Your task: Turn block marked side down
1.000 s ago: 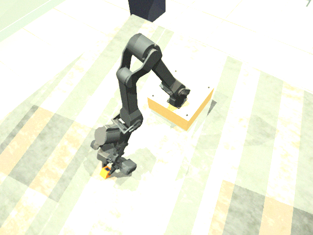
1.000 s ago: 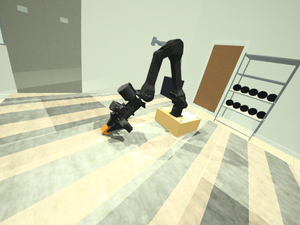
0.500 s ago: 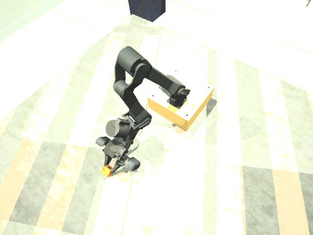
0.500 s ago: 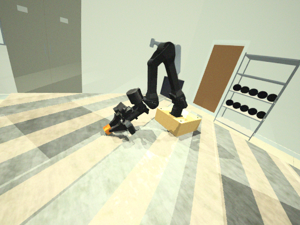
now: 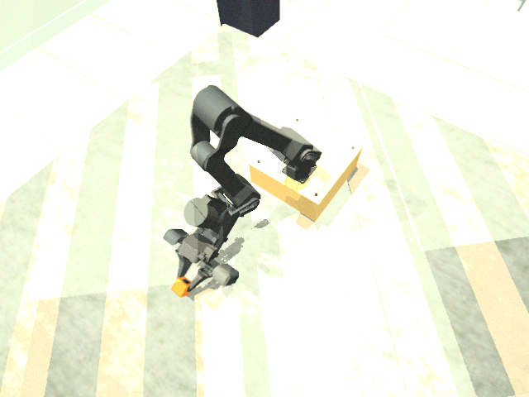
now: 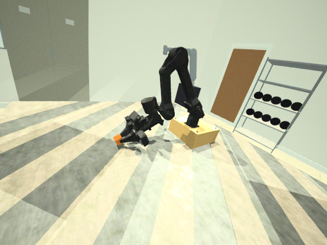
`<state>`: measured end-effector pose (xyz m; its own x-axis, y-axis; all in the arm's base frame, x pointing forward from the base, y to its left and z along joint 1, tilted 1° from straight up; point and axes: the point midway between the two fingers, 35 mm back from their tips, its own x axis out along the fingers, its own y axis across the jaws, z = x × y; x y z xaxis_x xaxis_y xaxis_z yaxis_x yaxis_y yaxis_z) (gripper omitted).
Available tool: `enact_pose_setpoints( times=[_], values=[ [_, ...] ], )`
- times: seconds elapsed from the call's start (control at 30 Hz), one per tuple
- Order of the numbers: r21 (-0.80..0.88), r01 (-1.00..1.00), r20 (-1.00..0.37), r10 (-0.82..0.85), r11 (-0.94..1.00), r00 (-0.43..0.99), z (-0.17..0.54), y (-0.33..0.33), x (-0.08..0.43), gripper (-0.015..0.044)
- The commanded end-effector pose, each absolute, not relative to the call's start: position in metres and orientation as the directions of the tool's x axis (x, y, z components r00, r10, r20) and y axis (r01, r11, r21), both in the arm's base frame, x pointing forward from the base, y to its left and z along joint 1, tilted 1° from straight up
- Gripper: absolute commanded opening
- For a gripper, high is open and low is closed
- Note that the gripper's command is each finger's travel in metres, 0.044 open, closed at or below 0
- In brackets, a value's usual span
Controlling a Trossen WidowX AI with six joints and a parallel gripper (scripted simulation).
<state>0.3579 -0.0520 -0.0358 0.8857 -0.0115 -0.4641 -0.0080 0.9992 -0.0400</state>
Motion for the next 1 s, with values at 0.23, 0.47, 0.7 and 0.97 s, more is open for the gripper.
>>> enact_pose_setpoints(
  times=[0.23, 0.47, 0.7, 0.97],
  values=[
    [-0.031, -0.01, -0.463, -0.005, 0.999, 0.886, -0.0367, -0.0511, 0.3572, 0.0079],
    [-0.031, -0.01, -0.463, -0.005, 0.999, 0.886, -0.0367, -0.0511, 0.3572, 0.0263],
    [-0.031, -0.01, -0.463, -0.005, 0.999, 0.886, -0.0367, -0.0511, 0.3572, 0.044],
    [-0.031, -0.01, -0.463, -0.005, 0.999, 0.886, -0.0367, -0.0511, 0.3572, 0.044]
  ],
)
